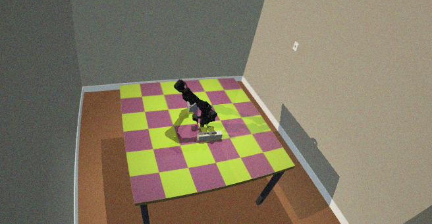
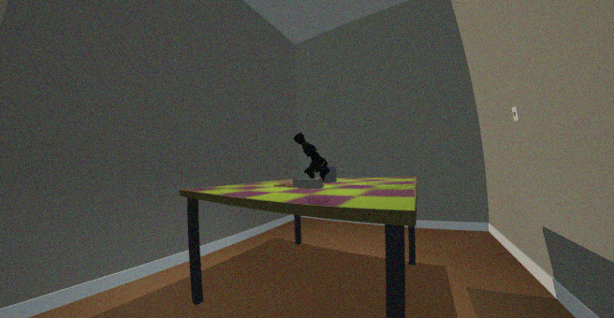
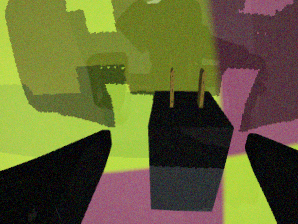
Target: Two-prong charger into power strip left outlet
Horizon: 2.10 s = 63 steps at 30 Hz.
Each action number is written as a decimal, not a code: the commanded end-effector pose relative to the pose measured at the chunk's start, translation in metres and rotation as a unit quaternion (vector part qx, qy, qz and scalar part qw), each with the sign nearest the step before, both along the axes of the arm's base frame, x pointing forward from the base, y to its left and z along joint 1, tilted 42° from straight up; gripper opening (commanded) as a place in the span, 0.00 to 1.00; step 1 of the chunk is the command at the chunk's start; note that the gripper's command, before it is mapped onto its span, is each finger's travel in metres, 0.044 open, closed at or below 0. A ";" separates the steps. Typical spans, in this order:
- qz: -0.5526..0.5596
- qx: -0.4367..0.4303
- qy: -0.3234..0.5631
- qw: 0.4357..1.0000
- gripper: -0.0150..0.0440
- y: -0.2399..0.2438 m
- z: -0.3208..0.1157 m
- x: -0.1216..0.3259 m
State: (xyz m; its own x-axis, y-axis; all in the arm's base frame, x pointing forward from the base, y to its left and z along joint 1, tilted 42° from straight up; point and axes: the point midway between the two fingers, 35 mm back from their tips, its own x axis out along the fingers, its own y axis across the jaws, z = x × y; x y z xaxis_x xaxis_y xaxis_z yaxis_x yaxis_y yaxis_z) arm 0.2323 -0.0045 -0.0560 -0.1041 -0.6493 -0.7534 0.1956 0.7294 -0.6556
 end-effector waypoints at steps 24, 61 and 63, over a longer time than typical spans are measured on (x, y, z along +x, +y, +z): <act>0.001 0.000 0.001 1.000 0.25 0.022 0.023 0.000; 0.037 0.002 0.033 0.999 0.25 0.043 -0.002 0.022; 0.040 0.002 0.035 0.999 0.25 0.043 -0.006 0.023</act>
